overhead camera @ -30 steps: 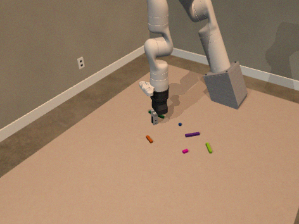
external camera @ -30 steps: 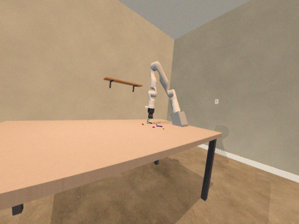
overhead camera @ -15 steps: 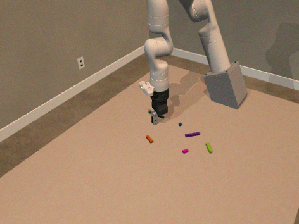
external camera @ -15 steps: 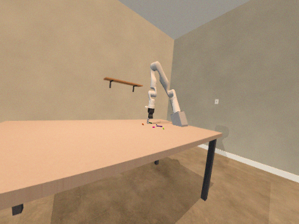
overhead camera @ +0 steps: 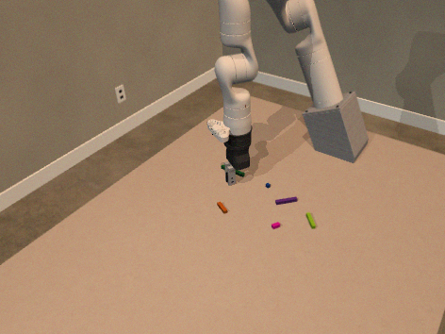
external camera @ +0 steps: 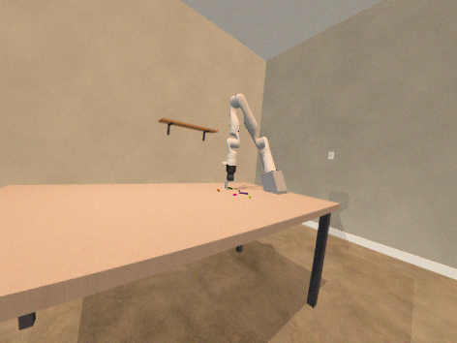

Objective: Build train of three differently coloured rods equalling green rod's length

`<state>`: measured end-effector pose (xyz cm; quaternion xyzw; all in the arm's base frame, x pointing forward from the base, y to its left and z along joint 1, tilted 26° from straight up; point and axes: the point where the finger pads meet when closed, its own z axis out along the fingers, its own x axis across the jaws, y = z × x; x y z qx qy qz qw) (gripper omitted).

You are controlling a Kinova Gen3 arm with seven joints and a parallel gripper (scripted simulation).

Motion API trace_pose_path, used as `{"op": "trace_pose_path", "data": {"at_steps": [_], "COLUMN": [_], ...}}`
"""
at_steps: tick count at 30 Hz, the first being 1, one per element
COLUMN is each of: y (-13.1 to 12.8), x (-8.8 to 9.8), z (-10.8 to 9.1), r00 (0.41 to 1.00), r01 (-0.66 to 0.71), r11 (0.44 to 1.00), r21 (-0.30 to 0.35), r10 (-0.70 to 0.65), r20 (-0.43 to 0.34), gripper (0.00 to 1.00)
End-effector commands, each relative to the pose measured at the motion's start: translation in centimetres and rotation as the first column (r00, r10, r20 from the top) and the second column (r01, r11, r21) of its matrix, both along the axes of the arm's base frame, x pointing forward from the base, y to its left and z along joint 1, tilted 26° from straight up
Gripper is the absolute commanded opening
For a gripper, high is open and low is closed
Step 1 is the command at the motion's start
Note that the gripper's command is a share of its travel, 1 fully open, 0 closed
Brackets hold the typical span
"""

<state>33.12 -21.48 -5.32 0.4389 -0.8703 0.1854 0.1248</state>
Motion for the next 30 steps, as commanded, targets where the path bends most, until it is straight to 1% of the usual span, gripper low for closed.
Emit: {"op": "trace_pose_path", "data": {"at_steps": [1, 7, 9, 24, 26, 30], "y": [0.2, 0.8, 0.8, 3.3, 3.3, 3.8], "x": [0.3, 0.3, 0.3, 0.6, 0.6, 0.7], "z": [0.5, 1.7, 1.7, 7.0, 7.0, 7.9], "r00": [1.0, 1.0, 1.0, 1.0, 1.0, 1.0], "r01": [0.0, 0.0, 0.0, 0.0, 0.0, 0.0], "r11": [1.0, 1.0, 1.0, 1.0, 1.0, 1.0], "r21": [0.003, 0.003, 0.003, 0.003, 0.003, 0.003], "r10": [0.0, 0.0, 0.0, 0.0, 0.0, 0.0], "r20": [0.008, 0.008, 0.008, 0.008, 0.008, 0.008], "gripper": [0.24, 0.24, 0.24, 0.24, 0.24, 0.24]}}
